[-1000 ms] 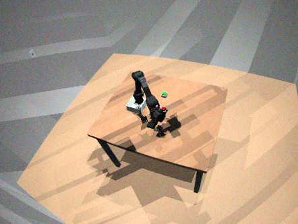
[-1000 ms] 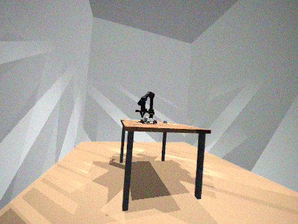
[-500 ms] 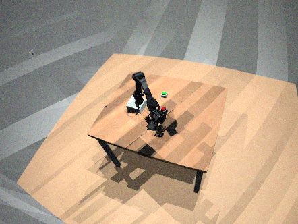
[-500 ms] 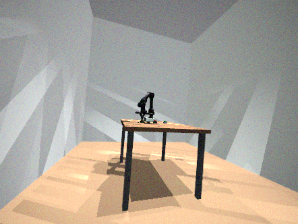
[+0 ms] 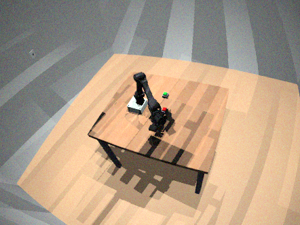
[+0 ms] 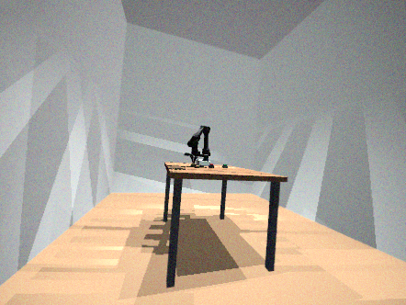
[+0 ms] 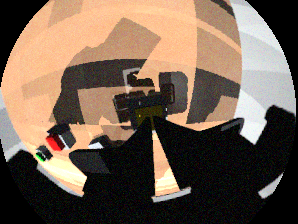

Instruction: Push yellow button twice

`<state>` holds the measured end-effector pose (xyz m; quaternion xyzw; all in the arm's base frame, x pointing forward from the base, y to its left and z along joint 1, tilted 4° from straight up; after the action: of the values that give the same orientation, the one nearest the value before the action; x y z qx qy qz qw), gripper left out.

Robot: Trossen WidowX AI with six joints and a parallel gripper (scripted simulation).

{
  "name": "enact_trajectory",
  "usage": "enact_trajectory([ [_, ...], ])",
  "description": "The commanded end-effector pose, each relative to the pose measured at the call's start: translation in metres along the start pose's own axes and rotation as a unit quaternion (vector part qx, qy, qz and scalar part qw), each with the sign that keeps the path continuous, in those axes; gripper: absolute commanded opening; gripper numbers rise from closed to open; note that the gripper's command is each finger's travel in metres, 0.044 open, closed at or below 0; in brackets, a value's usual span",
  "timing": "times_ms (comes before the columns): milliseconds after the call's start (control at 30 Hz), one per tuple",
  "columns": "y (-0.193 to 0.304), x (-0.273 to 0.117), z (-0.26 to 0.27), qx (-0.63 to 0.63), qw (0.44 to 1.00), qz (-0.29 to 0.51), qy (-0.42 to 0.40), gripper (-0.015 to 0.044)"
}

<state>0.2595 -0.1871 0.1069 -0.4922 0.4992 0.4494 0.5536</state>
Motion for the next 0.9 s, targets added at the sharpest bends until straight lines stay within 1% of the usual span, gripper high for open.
enact_trajectory([
  [0, 0.0, 0.001, 0.001, 0.002, 1.0, 0.001, -0.002, 0.002],
  [167, 0.0, 0.001, 0.001, 0.002, 1.0, 0.001, -0.002, 0.002],
  [200, 0.0, -0.003, 0.0, 0.0, 1.0, 0.0, 0.0, 0.002],
  [300, 0.0, -0.031, 0.0, 0.002, 1.0, 0.001, -0.002, 0.002],
  [400, 0.0, -0.034, 0.0, 0.002, 1.0, 0.001, -0.002, 0.002],
  [500, -0.011, -0.037, 0.021, -0.004, 1.0, -0.003, -0.001, 0.0099],
  [667, -0.035, -0.049, 0.094, -0.02, 1.0, -0.013, -0.001, 0.023],
  [867, -0.039, -0.062, 0.181, -0.025, 1.0, -0.017, -0.008, 0.0387],
])
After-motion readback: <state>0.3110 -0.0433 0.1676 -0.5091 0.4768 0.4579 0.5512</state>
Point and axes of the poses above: the point midway between the two fingers, 35 mm back from their tips, its own x axis out along the fingers, its own z axis across the jaws, y = z × x, the point moved 8 cm from there along -x, back along the fingers, and after that the axes turned 10 degrees about x, right-handed, at the moved point
